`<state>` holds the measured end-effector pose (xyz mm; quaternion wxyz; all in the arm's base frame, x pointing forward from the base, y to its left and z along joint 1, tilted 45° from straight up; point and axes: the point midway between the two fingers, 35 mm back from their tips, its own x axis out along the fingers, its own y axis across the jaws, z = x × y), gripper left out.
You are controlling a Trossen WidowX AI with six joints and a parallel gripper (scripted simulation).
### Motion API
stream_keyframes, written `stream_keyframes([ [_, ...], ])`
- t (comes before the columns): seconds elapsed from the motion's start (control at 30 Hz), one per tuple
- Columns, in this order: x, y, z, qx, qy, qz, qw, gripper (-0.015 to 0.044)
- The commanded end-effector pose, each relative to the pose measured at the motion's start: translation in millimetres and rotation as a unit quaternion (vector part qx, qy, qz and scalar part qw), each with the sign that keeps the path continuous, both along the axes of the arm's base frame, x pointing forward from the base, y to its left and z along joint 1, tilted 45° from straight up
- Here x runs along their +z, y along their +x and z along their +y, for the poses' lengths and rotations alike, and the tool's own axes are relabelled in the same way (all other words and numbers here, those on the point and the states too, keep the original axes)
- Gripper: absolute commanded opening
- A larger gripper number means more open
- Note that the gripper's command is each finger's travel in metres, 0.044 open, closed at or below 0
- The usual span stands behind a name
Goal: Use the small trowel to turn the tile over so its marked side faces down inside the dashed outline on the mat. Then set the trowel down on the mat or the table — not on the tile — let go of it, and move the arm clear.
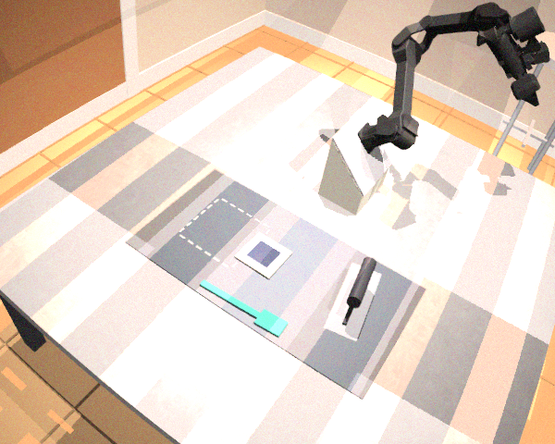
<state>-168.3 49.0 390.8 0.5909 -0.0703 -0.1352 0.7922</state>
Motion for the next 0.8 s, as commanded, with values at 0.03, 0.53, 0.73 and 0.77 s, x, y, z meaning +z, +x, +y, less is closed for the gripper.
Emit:
stream_keyframes([
  [0.03,0.0,0.0,0.0,0.000,0.000,0.000,1.000,0.0347],
  [0.53,0.0,0.1,0.1,0.000,0.000,0.000,1.000,0.0100],
  [0.73,0.0,0.0,0.1,0.000,0.000,0.000,1.000,0.0048],
  [0.77,0.0,0.0,0.1,0.000,0.000,0.000,1.000,0.0021],
])
